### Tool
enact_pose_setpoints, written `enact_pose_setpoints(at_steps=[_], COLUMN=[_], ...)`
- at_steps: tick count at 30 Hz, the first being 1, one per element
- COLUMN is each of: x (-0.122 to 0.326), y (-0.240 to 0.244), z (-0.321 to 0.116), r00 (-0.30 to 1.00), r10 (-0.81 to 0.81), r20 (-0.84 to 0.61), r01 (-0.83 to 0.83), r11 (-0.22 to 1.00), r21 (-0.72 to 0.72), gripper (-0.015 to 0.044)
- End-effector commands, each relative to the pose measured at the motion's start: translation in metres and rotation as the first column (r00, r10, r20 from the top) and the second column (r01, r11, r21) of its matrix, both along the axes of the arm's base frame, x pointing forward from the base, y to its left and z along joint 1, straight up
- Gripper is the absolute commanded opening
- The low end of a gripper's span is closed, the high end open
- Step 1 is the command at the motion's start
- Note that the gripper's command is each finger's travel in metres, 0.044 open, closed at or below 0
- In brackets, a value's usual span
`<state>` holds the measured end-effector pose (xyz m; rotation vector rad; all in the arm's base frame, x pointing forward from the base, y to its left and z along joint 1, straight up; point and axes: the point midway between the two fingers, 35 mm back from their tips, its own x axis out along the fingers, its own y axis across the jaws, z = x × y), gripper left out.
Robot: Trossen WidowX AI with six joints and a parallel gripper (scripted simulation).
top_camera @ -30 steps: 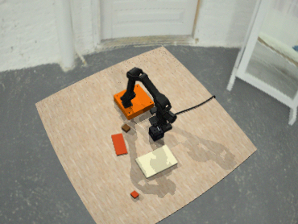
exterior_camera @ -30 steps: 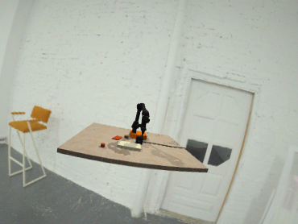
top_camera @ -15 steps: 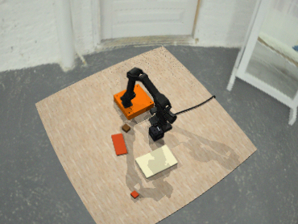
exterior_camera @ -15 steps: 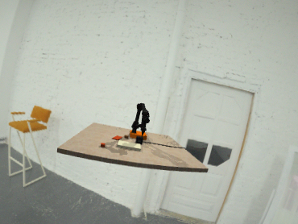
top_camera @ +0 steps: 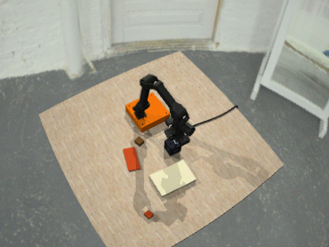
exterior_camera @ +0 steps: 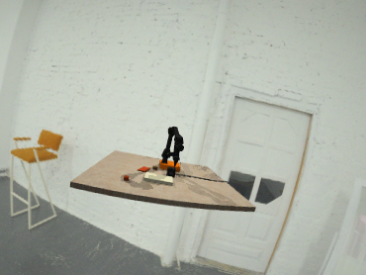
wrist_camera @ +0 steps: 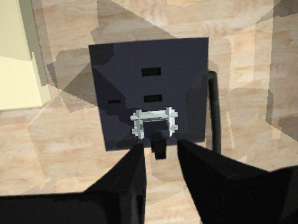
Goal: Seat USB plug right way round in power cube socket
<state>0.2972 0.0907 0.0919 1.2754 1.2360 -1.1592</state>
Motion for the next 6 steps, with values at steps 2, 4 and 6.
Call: enact_pose_setpoints(at_steps=[2, 4, 6], x=[0.0002, 0.0002, 0.0001], y=[0.0001, 0.0001, 0.0001], z=[0.0058, 0.0078, 0.0098], r00=[1.0, 1.0, 1.0], r10=[0.0, 0.0, 0.0], r20=[0.003, 0.003, 0.003], r01=[0.0, 0.0, 0.0], r11=[1.0, 1.0, 1.0], r21=[0.001, 0.001, 0.001], gripper=[0.0095, 0.0095, 0.0095])
